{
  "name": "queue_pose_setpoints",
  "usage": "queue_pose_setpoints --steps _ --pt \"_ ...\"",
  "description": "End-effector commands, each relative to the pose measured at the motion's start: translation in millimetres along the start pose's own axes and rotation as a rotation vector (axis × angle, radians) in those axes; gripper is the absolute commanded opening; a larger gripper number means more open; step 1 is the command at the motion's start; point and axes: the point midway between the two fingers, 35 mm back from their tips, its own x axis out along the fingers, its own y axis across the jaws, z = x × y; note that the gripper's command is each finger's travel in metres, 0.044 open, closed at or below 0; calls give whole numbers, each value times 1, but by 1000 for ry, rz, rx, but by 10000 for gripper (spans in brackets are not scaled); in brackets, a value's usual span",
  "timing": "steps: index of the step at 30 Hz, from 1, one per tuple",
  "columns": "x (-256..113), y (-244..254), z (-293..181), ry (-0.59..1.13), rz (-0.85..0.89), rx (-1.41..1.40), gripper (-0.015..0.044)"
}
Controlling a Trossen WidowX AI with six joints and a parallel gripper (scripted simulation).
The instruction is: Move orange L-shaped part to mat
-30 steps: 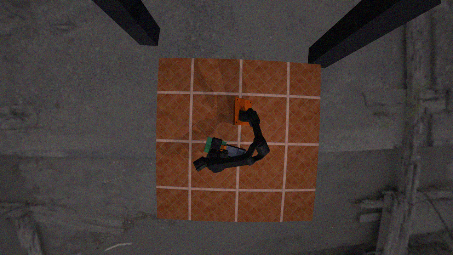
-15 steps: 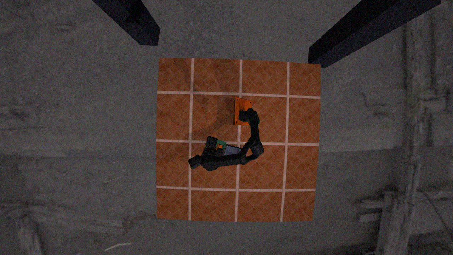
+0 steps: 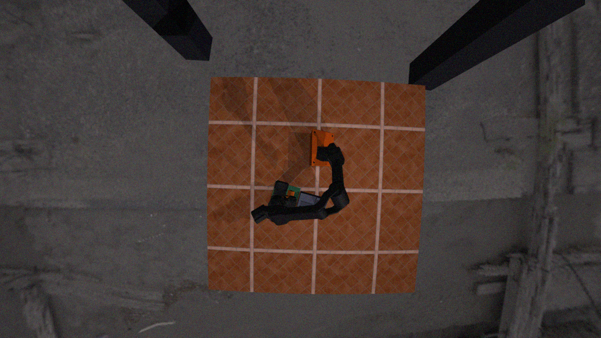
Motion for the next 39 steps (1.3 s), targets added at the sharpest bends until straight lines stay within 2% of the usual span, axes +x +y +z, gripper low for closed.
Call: queue_pose_setpoints --steps 1,30,39 --pt "7 2 1 -8 3 6 0" --pt "52 2 3 -10 3 6 0" --pt "54 2 3 -10 3 6 0"
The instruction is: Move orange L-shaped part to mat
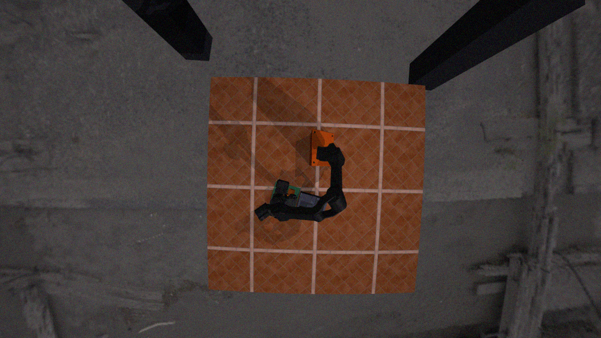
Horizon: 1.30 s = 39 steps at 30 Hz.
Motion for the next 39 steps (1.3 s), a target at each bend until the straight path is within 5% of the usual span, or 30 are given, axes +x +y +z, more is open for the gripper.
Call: queue_pose_setpoints --steps 1,13,23,28,31,39 --pt "1 1 1 -5 0 5 0" --pt "1 1 0 -1 2 1 0" --pt "-3 0 0 -1 1 2 263" --pt "-60 -2 -2 0 1 5 394" --pt "-88 1 0 -1 1 7 400" --pt "-84 0 -2 2 -14 11 400"
